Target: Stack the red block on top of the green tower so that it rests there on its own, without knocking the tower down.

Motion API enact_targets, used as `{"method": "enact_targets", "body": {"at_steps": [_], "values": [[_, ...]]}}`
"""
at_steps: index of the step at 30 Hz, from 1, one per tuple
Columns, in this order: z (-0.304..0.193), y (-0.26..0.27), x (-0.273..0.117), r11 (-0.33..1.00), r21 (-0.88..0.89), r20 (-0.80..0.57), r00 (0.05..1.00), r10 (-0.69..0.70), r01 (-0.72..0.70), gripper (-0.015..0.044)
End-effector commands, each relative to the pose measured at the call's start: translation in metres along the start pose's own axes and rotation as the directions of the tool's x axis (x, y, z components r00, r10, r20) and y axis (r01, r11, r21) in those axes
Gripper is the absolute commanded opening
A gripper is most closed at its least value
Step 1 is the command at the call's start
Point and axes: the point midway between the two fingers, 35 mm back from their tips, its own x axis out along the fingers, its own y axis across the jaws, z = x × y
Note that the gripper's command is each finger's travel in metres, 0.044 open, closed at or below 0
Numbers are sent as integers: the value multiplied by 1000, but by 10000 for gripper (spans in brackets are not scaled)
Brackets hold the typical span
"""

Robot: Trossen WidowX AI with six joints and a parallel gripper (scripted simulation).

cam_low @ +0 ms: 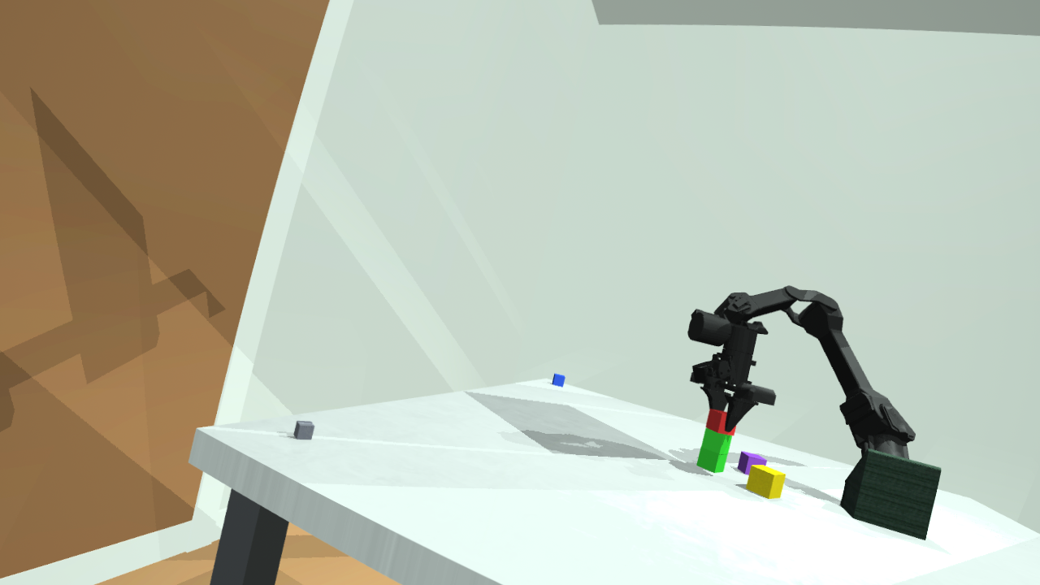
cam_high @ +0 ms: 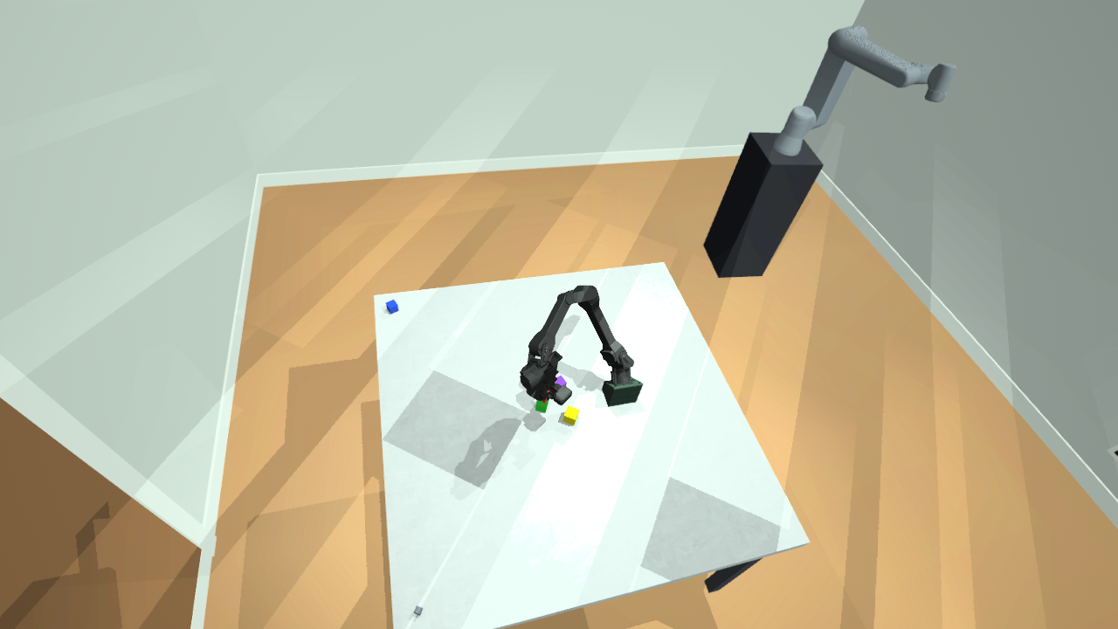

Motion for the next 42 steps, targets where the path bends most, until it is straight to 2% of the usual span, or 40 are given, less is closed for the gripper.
{"method": "enact_targets", "body": {"at_steps": [1, 5, 22, 42], "values": [[0, 0, 0, 1000, -3, 1, 1000, -4, 4, 0], [0, -1, -4, 1000, -3, 1, 1000, -4, 4, 0], [0, 0, 0, 1000, -1, -1, 1000, 0, 0, 440], [0, 0, 0, 1000, -1, -1, 1000, 0, 0, 440]]}}
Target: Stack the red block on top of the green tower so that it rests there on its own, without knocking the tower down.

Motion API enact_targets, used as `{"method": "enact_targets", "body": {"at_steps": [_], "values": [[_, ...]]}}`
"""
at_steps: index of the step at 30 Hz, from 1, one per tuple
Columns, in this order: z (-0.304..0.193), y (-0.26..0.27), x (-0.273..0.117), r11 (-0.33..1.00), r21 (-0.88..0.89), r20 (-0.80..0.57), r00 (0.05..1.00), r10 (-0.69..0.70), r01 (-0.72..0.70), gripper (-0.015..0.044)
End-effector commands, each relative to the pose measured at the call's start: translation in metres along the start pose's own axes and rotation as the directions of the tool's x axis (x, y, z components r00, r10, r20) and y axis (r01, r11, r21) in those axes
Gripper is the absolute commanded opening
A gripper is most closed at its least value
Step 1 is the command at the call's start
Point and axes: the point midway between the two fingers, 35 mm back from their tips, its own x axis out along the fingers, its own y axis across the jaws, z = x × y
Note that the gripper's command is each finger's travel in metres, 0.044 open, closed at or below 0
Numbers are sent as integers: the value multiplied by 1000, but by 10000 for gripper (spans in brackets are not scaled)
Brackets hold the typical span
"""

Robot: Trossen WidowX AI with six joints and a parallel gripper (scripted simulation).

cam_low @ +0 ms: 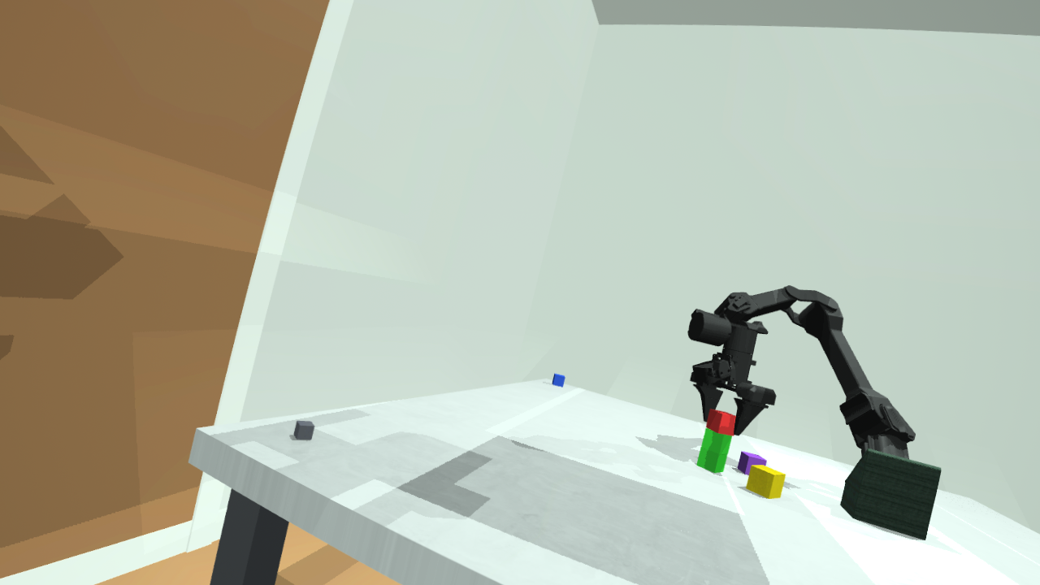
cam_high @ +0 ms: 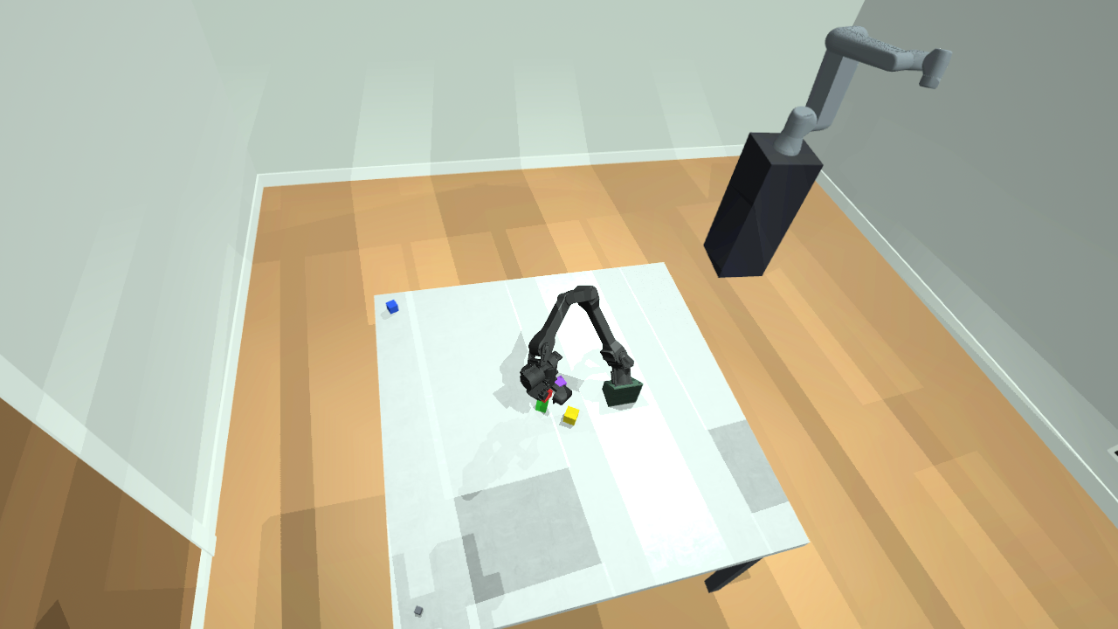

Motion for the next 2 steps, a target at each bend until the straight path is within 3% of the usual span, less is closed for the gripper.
{"method": "enact_targets", "body": {"at_steps": [1, 2], "values": [[0, 0, 0, 1000, 1, 1, 1000, 0, 0, 440], [0, 0, 0, 1000, 1, 1, 1000, 0, 0, 440]]}}
